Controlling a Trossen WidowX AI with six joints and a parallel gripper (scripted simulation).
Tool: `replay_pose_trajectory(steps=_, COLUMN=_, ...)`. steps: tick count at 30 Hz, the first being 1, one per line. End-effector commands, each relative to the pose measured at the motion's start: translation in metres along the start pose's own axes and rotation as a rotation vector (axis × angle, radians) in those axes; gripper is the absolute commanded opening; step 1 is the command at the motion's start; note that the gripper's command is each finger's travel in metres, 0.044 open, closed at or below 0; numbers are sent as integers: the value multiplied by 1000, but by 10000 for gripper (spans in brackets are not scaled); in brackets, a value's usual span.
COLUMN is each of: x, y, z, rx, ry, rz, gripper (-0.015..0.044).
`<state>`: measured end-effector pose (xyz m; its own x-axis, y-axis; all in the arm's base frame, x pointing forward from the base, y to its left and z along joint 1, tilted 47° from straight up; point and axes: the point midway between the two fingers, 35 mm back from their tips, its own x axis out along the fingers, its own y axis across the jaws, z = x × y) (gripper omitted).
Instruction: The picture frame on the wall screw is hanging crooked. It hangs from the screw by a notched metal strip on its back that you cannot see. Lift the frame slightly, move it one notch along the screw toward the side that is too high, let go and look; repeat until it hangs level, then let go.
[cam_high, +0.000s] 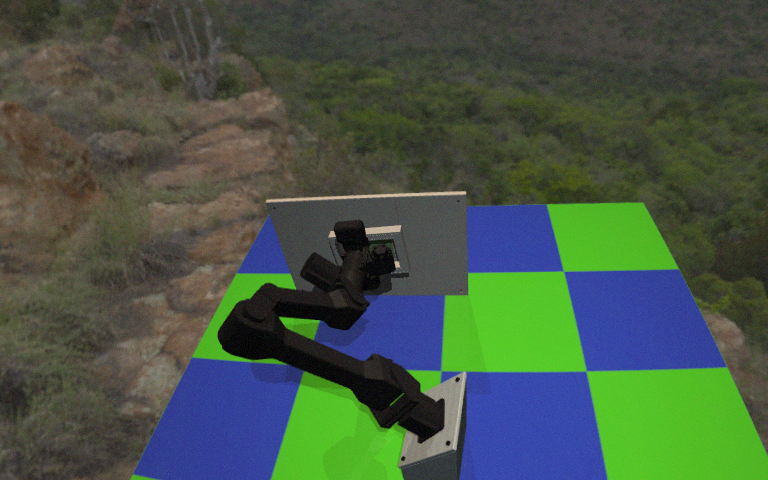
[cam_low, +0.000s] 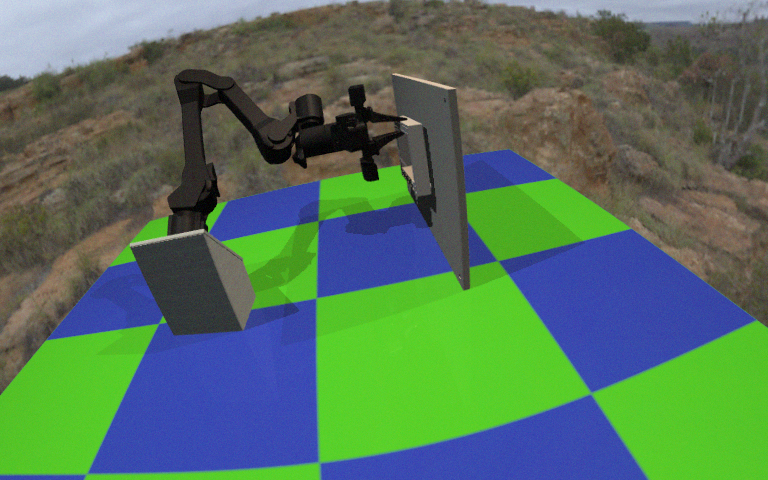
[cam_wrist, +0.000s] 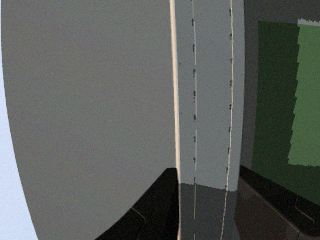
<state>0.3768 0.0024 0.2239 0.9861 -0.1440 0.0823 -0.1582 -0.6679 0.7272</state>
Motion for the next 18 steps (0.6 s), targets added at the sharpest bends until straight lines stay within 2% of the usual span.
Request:
replay_pose_trajectory(steps=1, x=0, y=0, z=0, rx=21, ry=3, rz=-1, gripper=0)
replay_pose_trajectory(steps=15, x=0, y=0, z=0, rx=100, ry=3, rz=-1, gripper=0)
replay_pose_trajectory(steps=18, x=0, y=0, z=0, rx=78, ry=0, rz=0, gripper=79)
